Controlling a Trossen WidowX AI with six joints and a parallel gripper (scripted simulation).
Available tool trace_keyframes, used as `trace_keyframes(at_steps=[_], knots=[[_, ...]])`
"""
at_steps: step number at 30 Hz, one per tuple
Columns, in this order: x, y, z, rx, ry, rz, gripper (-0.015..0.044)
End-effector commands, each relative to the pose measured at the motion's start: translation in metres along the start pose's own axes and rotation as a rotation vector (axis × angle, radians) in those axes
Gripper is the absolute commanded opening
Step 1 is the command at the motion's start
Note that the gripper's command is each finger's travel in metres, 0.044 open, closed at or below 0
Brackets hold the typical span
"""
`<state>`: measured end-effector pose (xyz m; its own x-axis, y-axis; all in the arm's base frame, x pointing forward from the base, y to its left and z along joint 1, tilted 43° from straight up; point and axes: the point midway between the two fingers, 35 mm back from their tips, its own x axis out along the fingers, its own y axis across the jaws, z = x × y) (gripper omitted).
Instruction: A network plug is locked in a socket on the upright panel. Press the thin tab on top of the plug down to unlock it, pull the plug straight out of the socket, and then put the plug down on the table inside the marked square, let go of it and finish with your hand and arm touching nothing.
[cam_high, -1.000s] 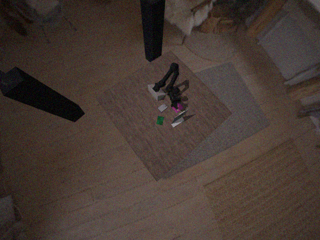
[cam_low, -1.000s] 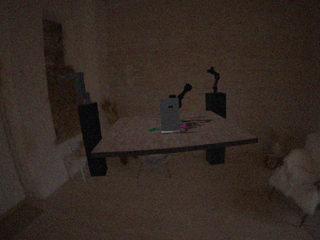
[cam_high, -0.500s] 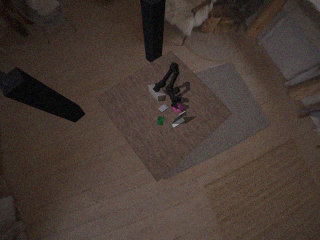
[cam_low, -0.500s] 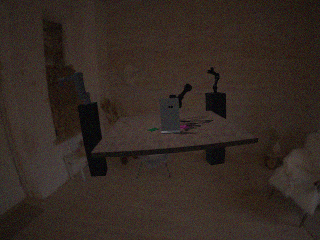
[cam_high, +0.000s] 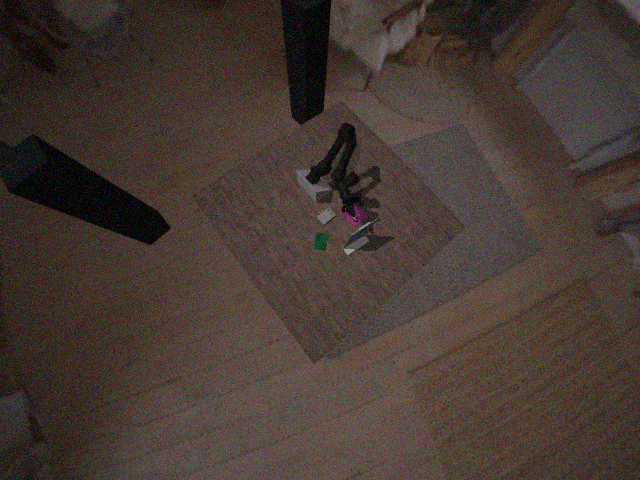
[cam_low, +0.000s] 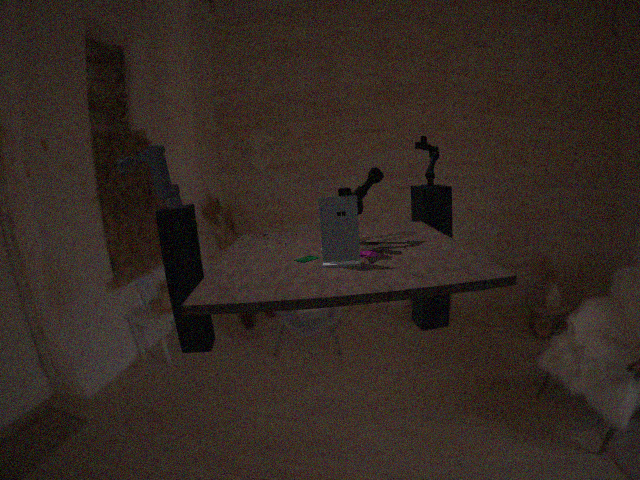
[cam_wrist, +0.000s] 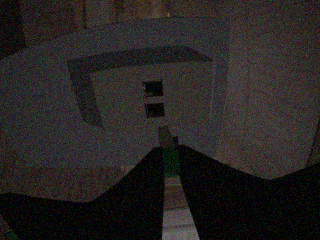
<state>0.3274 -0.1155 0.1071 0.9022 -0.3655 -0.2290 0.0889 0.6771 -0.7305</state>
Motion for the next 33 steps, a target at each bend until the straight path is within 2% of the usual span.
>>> trace_keyframes(at_steps=[1,19,33], knots=[[-0.001,-0.011,-0.002,-0.005,-0.002,-0.001,0.0],[-0.017,-0.05,-0.015,-0.007,0.0,0.006,0.0],[-0.016,0.043,0.027,-0.211,-0.247,0.469,0.0]])
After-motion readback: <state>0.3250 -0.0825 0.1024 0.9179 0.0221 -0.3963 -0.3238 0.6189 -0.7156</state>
